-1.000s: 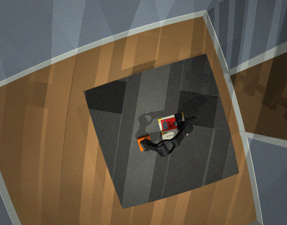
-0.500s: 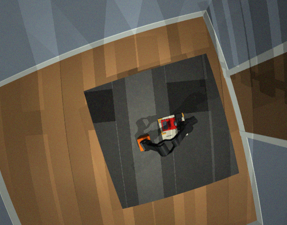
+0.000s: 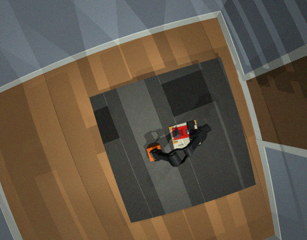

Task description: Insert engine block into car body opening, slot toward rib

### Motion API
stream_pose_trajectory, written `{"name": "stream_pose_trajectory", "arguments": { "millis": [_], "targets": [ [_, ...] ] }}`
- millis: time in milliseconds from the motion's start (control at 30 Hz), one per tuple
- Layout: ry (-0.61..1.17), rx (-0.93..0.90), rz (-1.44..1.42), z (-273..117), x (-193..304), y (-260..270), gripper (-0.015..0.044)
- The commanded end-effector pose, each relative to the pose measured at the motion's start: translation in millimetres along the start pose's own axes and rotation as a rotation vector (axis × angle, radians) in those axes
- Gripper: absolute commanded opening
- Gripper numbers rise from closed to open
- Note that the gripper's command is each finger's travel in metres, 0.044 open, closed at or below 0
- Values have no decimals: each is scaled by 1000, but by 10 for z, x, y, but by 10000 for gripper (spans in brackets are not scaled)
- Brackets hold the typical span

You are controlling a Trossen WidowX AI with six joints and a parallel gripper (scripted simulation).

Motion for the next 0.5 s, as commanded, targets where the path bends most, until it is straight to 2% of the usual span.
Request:
{"name": "stream_pose_trajectory", "arguments": {
  "millis": [0, 467],
  "targets": [
    [5, 6, 3, 24, 13, -7, 159],
    [5, 6, 0, 56, 13, -7, 159]
  ]
}}
Point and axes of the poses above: the point midway between the two fingers, 35 mm back from their tips, its own z axis out along the fingers, its own y axis across the jaws, x = y × z, the point moved 8 cm from there along -z, back along the fingers, and after that the axes turned 10 degrees about -z, right-handed, at the moved point
